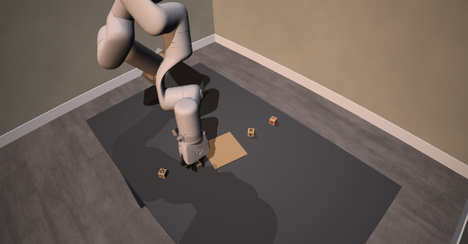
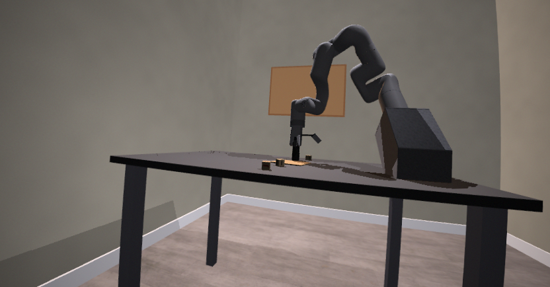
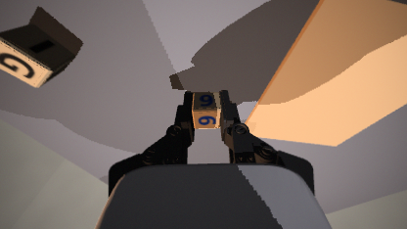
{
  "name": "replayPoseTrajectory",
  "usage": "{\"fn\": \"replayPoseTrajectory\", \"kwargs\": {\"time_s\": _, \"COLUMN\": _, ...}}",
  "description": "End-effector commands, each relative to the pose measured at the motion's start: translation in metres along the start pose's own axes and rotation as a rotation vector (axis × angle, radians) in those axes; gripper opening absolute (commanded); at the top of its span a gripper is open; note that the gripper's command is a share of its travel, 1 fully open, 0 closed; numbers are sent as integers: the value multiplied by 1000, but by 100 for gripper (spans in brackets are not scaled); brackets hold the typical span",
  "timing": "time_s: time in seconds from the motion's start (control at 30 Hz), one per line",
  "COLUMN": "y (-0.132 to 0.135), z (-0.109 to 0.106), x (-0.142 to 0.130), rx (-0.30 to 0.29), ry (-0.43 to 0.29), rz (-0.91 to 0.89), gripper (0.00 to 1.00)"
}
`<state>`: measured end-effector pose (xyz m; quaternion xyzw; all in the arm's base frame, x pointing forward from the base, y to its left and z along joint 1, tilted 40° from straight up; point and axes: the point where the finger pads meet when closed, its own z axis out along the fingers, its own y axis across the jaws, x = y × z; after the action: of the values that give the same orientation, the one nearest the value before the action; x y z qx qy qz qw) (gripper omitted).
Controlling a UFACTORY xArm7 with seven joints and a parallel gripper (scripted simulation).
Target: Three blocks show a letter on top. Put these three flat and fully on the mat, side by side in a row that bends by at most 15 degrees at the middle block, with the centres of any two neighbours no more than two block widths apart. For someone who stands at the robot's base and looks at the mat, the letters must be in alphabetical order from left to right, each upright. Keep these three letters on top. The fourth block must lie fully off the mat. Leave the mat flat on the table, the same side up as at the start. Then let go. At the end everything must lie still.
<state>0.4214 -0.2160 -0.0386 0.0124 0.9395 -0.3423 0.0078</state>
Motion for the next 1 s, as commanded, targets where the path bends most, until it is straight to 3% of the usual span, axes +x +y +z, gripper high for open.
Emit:
{"fn": "replayPoseTrajectory", "kwargs": {"time_s": 0.0, "y": 0, "z": -1, "x": -1, "rx": -1, "ry": -3, "rz": 0, "gripper": 21}}
{"fn": "replayPoseTrajectory", "kwargs": {"time_s": 0.87, "y": 0, "z": -1, "x": -1, "rx": -1, "ry": -3, "rz": 0, "gripper": 21}}
{"fn": "replayPoseTrajectory", "kwargs": {"time_s": 0.97, "y": 0, "z": -1, "x": -1, "rx": -1, "ry": -3, "rz": 0, "gripper": 26}}
